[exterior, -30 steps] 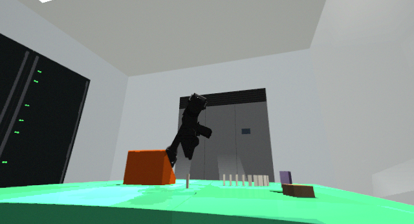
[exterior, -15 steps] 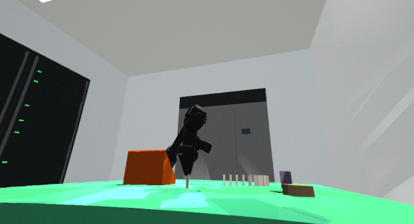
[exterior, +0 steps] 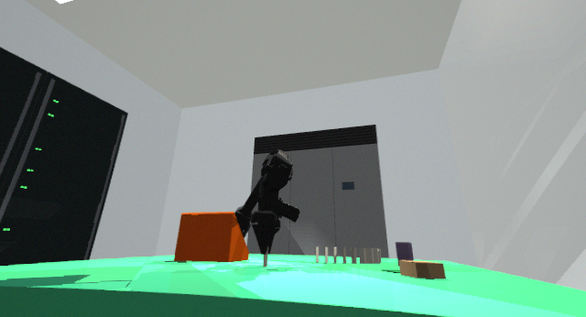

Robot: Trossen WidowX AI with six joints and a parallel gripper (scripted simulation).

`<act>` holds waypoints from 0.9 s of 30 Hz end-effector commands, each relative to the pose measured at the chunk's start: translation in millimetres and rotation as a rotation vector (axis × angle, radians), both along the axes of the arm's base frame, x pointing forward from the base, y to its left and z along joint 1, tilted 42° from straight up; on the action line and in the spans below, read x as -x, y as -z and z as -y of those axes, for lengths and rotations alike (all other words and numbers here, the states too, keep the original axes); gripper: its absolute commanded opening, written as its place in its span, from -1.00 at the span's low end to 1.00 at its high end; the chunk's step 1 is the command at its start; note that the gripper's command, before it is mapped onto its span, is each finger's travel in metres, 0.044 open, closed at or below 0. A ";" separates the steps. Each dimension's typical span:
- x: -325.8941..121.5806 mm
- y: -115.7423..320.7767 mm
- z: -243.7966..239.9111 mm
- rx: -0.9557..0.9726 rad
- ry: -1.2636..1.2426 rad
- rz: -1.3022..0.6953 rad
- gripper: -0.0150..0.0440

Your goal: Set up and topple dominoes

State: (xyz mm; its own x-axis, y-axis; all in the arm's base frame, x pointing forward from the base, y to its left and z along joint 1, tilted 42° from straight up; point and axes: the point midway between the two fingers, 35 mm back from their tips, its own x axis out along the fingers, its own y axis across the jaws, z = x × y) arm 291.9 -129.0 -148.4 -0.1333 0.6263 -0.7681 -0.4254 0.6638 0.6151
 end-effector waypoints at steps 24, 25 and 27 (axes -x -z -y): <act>-0.5 -2.7 1.1 -0.007 0.003 -0.010 -0.13; -3.8 -9.7 8.8 -0.006 0.002 -0.010 -0.13; -10.5 -28.7 27.7 -0.004 0.002 -0.009 -0.13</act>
